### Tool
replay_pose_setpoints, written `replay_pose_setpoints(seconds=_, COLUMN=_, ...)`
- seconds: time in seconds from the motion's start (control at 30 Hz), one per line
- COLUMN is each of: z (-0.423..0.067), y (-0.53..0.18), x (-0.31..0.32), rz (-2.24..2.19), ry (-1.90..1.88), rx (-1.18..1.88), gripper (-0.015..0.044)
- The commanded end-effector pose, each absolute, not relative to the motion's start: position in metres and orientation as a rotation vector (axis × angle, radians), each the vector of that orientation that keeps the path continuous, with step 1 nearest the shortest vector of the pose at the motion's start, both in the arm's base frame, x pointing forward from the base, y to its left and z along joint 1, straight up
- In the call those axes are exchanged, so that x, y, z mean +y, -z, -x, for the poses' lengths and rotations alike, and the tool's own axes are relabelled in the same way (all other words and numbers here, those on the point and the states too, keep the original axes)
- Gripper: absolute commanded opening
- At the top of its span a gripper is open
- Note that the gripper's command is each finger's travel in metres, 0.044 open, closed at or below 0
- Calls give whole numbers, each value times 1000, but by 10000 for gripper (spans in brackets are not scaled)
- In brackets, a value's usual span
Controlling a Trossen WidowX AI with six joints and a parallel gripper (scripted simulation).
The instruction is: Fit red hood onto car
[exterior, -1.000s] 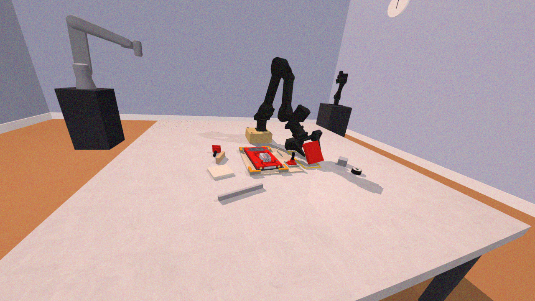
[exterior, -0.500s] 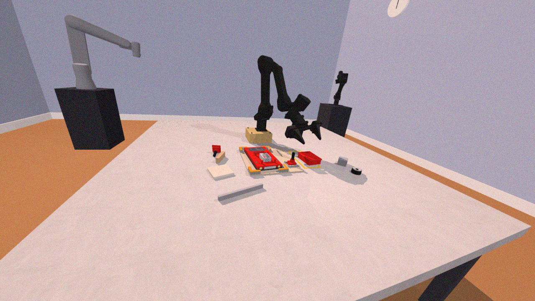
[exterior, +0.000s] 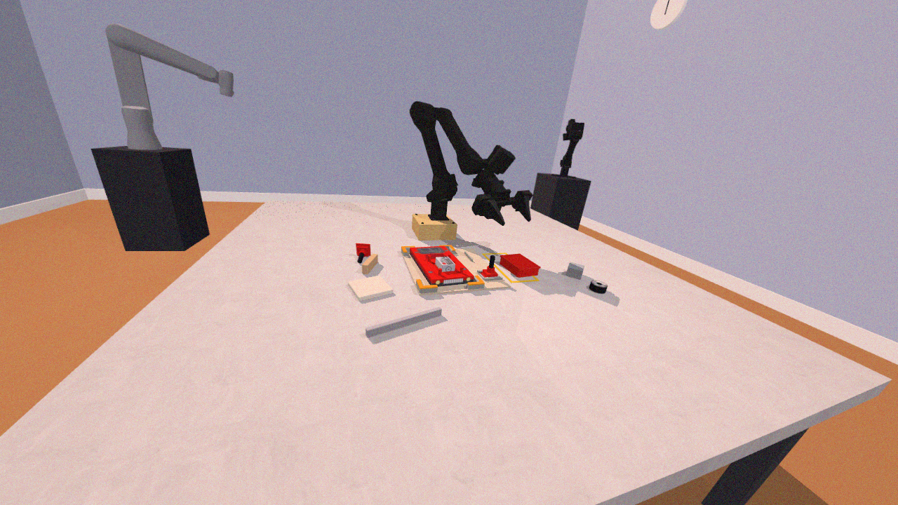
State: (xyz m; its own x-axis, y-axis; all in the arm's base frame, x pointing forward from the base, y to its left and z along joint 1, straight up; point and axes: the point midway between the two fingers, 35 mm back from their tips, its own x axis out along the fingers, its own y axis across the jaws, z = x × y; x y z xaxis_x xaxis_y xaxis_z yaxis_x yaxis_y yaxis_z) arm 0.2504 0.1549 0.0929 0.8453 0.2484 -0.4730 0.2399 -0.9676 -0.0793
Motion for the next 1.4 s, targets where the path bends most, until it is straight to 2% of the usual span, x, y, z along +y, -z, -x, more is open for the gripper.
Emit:
replay_pose_setpoints(seconds=0.0, z=-251, y=-92, x=156, rz=2997, ry=-781, rx=-401, gripper=440)
replay_pose_setpoints(seconds=0.17, z=-251, y=-92, x=156, rz=2997, ry=-781, rx=-401, gripper=440)
replay_pose_setpoints(seconds=0.37, z=-251, y=-92, x=156, rz=2997, ry=-781, rx=-401, gripper=282)
replay_pose_setpoints(seconds=0.57, z=-262, y=-89, x=164, rz=2683, ry=-909, rx=-207, gripper=440)
replay_pose_setpoints(seconds=0.97, z=-289, y=-79, x=176, rz=1825, ry=-1001, rx=406, gripper=440)
replay_pose_setpoints(seconds=1.37, z=-306, y=-70, x=176, rz=971, ry=-750, rx=1033, gripper=440)
